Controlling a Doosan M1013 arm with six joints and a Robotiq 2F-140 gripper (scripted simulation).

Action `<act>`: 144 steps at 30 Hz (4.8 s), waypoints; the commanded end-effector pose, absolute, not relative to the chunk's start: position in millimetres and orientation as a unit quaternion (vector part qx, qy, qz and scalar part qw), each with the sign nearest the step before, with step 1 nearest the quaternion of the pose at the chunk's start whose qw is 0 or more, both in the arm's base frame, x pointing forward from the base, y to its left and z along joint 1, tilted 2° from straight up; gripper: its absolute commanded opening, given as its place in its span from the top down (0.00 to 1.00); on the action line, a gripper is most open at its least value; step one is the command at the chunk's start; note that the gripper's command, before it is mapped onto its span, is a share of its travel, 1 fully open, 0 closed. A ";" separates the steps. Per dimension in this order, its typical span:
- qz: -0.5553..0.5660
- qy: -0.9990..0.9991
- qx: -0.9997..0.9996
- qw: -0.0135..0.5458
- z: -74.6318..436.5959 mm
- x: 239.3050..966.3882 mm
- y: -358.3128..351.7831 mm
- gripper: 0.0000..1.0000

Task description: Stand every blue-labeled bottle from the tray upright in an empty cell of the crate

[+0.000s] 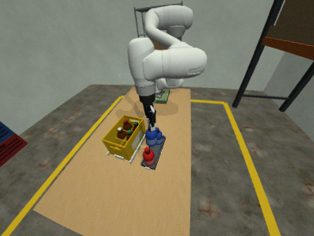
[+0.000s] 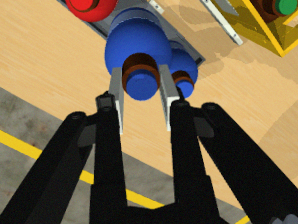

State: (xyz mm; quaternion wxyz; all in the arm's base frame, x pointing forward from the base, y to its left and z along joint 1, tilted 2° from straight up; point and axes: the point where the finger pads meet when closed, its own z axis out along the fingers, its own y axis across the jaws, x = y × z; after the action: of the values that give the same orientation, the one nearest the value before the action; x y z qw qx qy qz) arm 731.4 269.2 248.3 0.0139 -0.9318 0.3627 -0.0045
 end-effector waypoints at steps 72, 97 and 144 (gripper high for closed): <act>-0.004 0.363 -0.932 0.014 261.5 731.1 268.9 1.00; -0.004 0.363 -0.932 0.014 286.2 730.7 268.3 1.00; -0.004 0.363 -0.932 0.014 296.6 730.5 268.1 1.00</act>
State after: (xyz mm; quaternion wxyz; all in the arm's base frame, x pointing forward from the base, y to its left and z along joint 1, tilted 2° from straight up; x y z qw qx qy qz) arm 730.5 268.1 296.4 0.0139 -0.9318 0.3627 -0.0045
